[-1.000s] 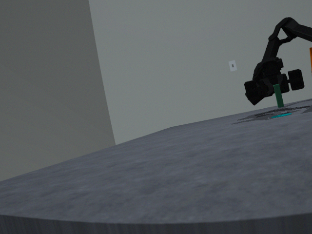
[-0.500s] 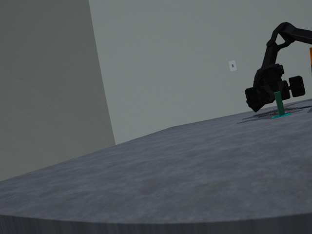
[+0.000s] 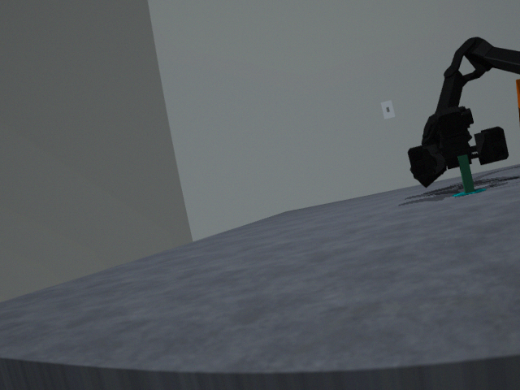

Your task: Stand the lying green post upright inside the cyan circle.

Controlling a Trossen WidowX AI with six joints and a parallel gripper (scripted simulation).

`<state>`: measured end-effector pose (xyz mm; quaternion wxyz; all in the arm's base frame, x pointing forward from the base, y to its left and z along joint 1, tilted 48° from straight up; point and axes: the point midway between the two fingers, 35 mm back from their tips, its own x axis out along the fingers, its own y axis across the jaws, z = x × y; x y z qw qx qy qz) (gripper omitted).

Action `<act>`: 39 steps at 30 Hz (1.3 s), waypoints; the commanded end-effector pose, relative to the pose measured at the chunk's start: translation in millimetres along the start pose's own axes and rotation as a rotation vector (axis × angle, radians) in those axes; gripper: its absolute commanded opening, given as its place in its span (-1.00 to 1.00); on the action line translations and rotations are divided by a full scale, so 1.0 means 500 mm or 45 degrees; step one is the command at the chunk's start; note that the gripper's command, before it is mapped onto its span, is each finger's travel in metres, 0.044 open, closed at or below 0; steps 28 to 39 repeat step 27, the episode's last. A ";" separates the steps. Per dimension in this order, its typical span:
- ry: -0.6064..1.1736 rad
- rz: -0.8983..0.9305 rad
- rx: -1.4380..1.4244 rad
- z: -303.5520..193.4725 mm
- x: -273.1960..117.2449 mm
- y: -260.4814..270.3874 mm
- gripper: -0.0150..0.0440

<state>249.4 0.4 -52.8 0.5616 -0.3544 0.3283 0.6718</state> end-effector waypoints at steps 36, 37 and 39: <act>0.403 0.267 0.116 0.179 0.000 0.030 0.86; 0.403 0.267 0.116 0.179 0.000 0.030 0.86; 0.403 0.267 0.116 0.179 0.000 0.030 0.86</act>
